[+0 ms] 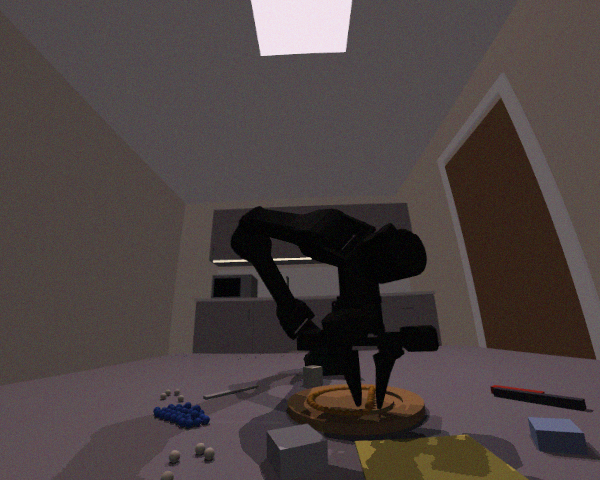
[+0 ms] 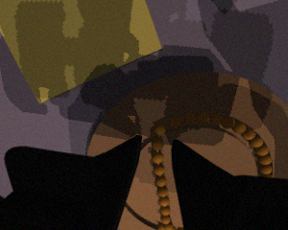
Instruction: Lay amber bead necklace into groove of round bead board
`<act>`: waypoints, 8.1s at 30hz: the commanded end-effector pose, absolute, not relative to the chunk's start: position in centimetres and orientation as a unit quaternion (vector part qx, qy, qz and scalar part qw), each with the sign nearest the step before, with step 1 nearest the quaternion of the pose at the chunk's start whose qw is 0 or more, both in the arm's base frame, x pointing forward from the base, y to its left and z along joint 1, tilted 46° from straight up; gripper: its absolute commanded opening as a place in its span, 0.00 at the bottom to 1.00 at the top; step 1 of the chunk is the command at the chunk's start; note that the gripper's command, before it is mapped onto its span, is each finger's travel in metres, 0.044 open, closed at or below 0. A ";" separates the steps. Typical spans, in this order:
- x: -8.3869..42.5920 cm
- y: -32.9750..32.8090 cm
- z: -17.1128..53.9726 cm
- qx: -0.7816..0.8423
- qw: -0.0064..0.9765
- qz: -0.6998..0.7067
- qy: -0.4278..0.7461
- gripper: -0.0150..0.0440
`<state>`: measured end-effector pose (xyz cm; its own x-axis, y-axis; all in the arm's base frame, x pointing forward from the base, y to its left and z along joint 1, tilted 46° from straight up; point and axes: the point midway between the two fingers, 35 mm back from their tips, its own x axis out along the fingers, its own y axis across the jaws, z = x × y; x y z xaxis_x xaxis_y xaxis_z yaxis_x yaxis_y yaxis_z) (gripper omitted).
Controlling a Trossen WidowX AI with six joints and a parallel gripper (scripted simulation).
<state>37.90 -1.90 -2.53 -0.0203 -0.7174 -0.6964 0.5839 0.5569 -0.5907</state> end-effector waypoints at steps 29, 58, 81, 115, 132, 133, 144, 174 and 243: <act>37.9 -1.9 -2.6 -0.062 0.697 -0.467 0.541 0.25; 38.7 -1.2 -2.5 -0.066 0.696 -0.465 0.542 0.25; 38.7 -1.6 -2.8 -0.063 0.697 -0.466 0.541 0.83; 32.8 2.6 -3.0 -0.190 0.673 -0.356 0.620 0.56; 28.7 3.2 -3.9 -0.269 0.645 -0.282 0.657 0.46; 28.7 2.9 -4.1 -0.269 0.645 -0.282 0.657 0.46; 28.9 2.8 -4.3 -0.266 0.647 -0.284 0.656 0.46; 28.7 1.3 -5.7 -0.265 0.647 -0.284 0.656 0.25; 28.5 1.8 -5.9 -0.268 0.647 -0.282 0.655 0.52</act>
<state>28.46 1.80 -5.91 -0.0173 -0.7170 -0.6969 0.0115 0.6968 -0.7171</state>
